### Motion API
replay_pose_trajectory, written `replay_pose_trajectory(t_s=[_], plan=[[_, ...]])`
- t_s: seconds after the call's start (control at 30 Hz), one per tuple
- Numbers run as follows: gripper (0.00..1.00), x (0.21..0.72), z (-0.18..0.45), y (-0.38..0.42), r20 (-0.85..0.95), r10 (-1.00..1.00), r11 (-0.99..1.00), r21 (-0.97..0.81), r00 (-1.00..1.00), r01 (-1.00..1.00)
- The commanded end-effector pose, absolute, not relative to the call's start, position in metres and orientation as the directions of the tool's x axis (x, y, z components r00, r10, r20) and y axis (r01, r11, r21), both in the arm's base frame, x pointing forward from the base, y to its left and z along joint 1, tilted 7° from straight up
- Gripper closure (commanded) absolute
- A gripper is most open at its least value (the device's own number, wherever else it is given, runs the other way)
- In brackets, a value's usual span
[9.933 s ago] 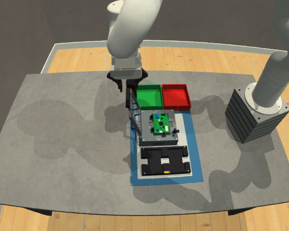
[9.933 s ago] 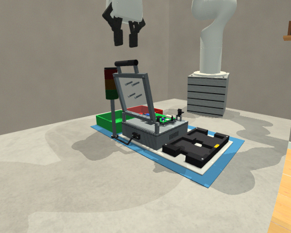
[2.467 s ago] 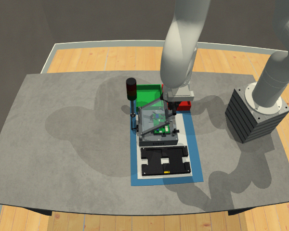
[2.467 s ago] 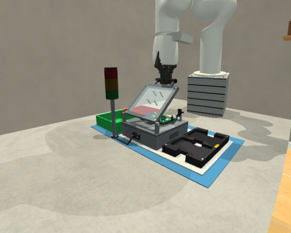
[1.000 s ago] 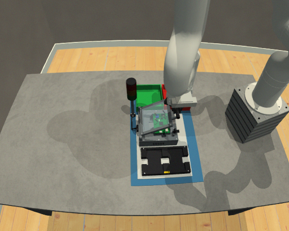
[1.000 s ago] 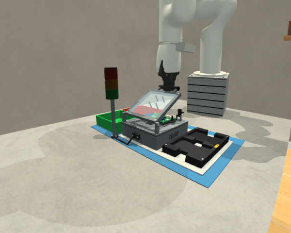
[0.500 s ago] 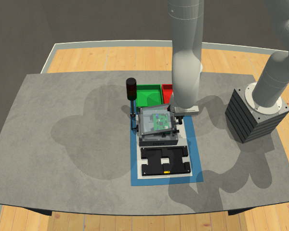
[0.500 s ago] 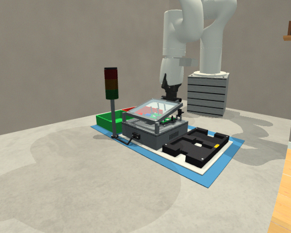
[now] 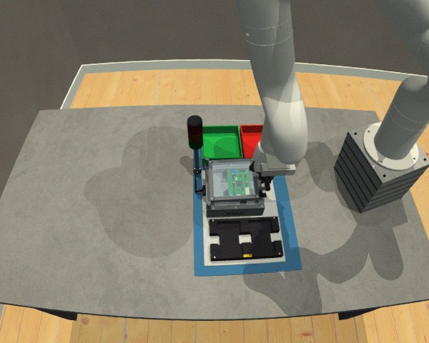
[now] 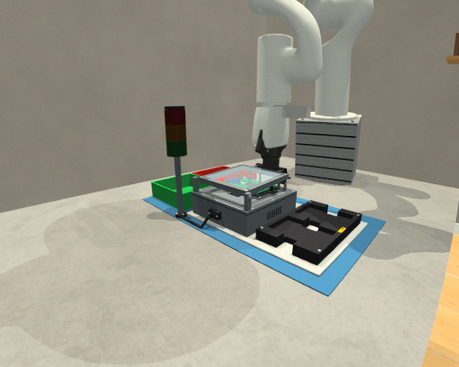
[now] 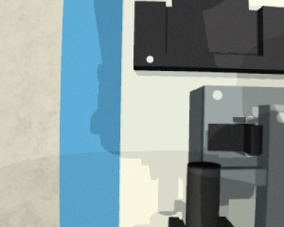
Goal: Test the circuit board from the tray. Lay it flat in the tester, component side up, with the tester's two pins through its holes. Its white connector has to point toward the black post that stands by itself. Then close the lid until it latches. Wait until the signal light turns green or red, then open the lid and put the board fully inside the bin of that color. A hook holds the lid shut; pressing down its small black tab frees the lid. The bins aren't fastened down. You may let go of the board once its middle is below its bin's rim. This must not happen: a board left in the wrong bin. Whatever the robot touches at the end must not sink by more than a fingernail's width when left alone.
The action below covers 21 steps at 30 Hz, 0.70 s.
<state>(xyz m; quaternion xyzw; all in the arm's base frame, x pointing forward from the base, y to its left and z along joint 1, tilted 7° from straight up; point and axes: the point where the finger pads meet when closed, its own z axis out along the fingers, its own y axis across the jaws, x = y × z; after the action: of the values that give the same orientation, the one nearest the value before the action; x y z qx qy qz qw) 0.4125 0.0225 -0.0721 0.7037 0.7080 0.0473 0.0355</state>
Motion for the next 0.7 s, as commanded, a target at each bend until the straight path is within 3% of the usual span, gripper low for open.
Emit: replay_pose_trajectory(t_s=[0.0,0.67], plan=[[1.0,0.4139,-0.0773,0.0222,0.03,1.0,0.003,0.122,-0.007,0.993],[1.0,0.4141,-0.0805,0.0223,0.03,1.0,0.003,0.122,-0.007,0.993]])
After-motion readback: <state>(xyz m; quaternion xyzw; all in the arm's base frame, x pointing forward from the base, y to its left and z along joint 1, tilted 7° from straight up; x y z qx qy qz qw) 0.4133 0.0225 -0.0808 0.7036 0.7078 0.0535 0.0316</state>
